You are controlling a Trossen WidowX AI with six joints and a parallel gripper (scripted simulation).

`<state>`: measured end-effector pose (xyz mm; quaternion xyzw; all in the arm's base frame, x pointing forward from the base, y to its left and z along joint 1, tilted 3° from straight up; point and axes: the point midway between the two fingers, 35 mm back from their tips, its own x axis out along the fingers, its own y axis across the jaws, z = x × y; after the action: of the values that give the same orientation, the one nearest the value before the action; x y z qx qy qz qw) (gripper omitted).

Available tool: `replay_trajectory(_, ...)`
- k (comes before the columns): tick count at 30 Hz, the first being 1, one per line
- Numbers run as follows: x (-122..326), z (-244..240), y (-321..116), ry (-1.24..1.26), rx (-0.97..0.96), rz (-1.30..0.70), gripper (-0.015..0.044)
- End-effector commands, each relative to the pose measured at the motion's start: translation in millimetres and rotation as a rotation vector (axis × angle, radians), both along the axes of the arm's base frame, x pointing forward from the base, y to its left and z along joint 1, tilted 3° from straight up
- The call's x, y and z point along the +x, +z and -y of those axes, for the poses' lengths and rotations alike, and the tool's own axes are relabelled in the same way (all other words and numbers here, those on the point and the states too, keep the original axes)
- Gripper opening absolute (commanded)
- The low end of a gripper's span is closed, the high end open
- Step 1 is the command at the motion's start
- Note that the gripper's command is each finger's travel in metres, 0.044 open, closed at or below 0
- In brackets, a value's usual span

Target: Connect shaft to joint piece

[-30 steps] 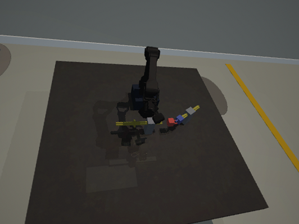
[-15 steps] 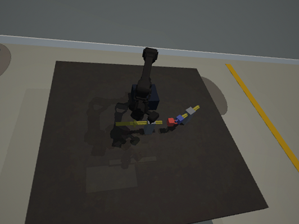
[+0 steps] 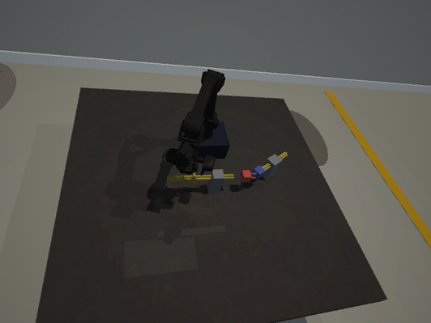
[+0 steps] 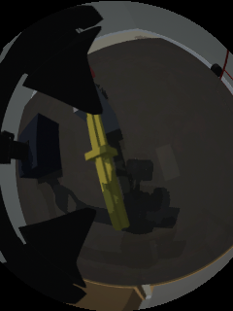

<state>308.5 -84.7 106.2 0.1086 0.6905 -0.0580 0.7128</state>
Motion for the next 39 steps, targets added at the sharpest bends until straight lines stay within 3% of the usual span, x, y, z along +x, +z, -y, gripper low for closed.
replay_trajectory(1,0,21,3,0.130,-0.056,-0.002,0.0440)
replay_trajectory(9,-5,56,7,0.362,-0.136,-0.031,0.0440)
replay_trajectory(16,-5,57,7,0.361,-0.138,-0.031,0.0440)
replay_trajectory(39,-4,63,-30,-0.410,-0.089,0.038,0.0440)
